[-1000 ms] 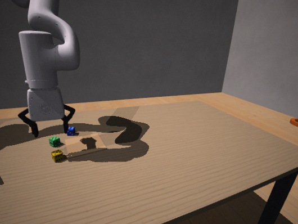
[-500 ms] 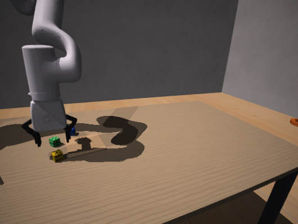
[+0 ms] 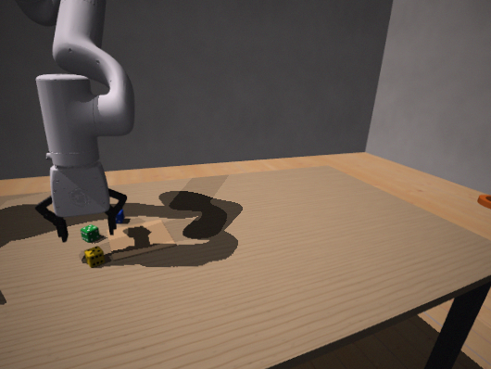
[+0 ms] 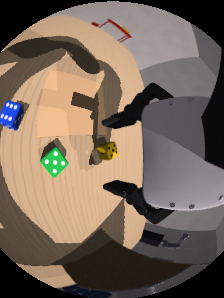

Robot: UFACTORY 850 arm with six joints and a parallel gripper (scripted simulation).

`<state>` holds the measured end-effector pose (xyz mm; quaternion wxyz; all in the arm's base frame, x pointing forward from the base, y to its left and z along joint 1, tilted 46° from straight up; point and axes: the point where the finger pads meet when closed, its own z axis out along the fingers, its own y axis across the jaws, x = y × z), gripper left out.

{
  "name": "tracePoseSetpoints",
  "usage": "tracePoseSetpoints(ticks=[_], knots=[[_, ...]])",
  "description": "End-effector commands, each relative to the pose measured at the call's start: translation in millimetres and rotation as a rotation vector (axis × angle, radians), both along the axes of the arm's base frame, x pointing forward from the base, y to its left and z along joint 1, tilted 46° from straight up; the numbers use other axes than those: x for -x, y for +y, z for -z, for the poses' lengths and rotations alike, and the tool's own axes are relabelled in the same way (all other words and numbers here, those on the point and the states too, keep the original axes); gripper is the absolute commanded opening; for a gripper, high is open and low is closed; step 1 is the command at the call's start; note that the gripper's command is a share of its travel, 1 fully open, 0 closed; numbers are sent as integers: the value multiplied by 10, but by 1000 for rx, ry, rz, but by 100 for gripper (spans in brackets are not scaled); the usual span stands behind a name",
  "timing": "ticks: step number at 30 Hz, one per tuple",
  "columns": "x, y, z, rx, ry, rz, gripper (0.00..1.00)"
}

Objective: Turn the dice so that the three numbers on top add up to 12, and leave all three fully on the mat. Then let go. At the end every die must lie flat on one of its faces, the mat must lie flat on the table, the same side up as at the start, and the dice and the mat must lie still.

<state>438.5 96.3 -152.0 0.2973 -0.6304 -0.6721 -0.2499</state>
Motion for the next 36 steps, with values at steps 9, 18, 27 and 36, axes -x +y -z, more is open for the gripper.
tracePoseSetpoints(ticks=[9, 18, 27, 36], knots=[[-8, -5, -3, 0, -1, 1, 100], [-7, -1, -7, 0, -1, 1, 100], [41, 184, -201, 0, -1, 1, 100], [161, 640, -679, 0, -1, 1, 100]])
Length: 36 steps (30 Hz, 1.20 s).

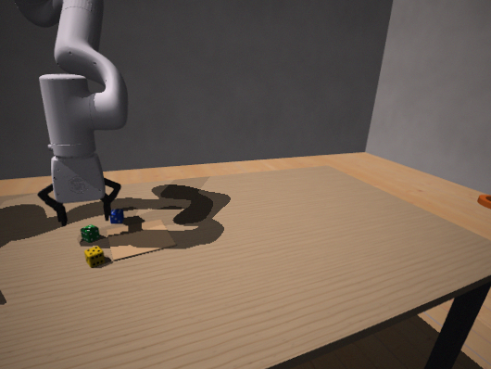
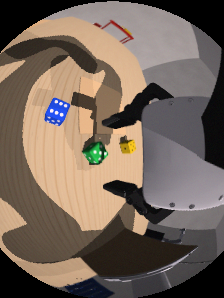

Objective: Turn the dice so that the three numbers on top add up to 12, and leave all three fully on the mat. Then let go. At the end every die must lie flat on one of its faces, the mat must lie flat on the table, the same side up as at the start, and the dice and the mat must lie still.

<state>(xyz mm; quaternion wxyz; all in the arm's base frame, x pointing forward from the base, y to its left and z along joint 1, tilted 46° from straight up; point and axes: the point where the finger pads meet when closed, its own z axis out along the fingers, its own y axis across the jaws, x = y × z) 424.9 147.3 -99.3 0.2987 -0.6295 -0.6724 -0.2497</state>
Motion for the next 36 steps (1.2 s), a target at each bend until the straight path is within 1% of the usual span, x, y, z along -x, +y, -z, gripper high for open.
tracePoseSetpoints(ticks=[1, 5, 36], knots=[[32, 159, -182, 2, -3, 3, 100], [44, 206, -231, 2, -3, 3, 100], [44, 206, -231, 2, -3, 3, 100]])
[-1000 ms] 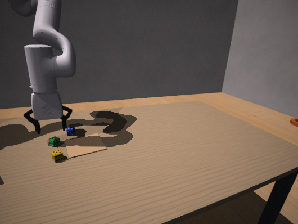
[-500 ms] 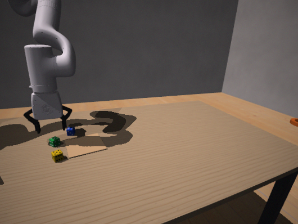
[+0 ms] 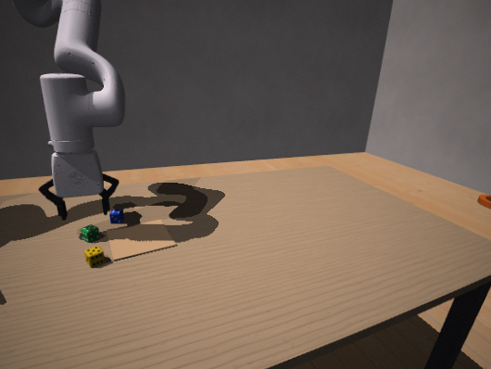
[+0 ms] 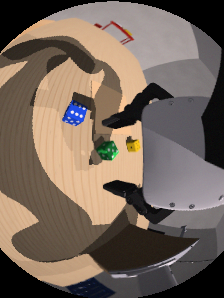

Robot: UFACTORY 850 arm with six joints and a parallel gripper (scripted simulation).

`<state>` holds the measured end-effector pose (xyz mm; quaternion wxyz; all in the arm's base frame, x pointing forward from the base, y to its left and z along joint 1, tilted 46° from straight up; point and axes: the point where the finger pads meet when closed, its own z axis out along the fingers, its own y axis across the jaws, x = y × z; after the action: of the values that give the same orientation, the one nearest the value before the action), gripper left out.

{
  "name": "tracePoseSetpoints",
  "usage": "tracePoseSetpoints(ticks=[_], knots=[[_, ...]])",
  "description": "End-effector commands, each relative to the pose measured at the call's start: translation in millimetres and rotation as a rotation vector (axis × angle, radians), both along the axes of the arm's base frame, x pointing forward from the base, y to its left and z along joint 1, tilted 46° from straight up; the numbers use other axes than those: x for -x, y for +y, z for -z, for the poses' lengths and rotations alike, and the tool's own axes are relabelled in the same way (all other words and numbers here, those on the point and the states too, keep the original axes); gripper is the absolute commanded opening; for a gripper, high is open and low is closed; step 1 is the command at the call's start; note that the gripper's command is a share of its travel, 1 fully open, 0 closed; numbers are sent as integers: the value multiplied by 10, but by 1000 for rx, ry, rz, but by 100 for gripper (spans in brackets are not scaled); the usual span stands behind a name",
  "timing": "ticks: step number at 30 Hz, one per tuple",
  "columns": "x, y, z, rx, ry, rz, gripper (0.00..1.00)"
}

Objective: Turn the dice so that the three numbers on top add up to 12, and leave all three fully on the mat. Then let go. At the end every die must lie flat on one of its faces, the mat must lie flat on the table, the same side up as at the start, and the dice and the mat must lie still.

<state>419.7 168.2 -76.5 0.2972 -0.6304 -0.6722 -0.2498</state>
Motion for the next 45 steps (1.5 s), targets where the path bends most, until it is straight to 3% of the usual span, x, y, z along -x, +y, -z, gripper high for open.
tracePoseSetpoints(ticks=[1, 14, 31, 45], knots=[[-7, -3, -3, 0, -1, 1, 100], [-46, 34, -37, 0, -1, 1, 100], [-570, 547, -495, 0, -1, 1, 100], [-591, 567, -513, 0, -1, 1, 100]])
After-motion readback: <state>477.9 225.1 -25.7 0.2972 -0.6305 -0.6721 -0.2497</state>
